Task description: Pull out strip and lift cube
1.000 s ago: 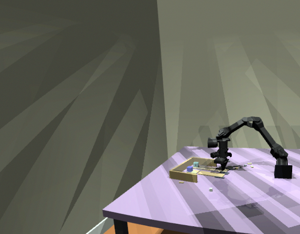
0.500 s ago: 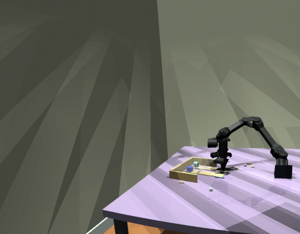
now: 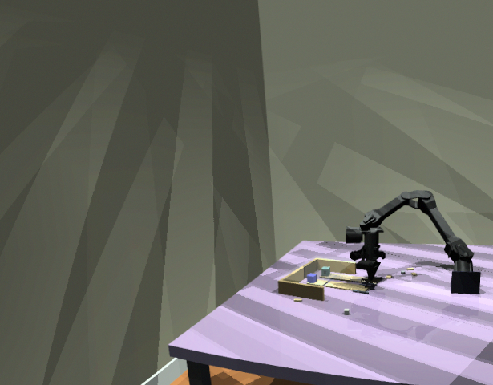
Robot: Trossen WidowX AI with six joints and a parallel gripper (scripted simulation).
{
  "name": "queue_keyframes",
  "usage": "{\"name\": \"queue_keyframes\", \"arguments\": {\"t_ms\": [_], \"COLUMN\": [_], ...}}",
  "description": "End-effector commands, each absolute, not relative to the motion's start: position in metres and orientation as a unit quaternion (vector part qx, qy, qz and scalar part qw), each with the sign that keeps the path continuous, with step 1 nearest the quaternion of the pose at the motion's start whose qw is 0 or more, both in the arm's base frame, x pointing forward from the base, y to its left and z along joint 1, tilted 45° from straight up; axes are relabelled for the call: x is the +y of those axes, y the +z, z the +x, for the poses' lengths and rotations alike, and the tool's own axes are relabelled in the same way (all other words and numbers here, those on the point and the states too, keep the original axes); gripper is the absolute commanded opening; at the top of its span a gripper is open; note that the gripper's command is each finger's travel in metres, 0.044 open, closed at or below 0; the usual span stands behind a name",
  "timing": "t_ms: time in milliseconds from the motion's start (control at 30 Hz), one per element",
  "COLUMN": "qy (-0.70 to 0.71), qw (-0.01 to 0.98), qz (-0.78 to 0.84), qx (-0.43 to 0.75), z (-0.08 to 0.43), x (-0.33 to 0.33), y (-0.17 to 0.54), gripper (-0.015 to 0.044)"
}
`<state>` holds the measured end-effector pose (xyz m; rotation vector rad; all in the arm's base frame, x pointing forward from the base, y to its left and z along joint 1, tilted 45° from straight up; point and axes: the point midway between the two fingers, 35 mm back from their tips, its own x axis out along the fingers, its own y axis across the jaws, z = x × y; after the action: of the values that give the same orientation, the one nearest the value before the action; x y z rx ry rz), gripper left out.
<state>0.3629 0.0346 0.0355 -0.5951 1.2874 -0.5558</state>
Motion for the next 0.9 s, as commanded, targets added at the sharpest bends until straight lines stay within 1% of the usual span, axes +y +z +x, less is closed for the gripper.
{"name": "queue_keyframes", "arguments": {"t_ms": [0, 867], "qy": [-0.256, -0.255], "qw": [0.716, 0.716], "qz": [-0.271, -0.271], "qx": [0.590, 0.591], "z": [0.353, 0.314], "x": [0.029, 0.025], "y": [0.030, 0.022], "gripper": [0.0000, 0.0000]}}
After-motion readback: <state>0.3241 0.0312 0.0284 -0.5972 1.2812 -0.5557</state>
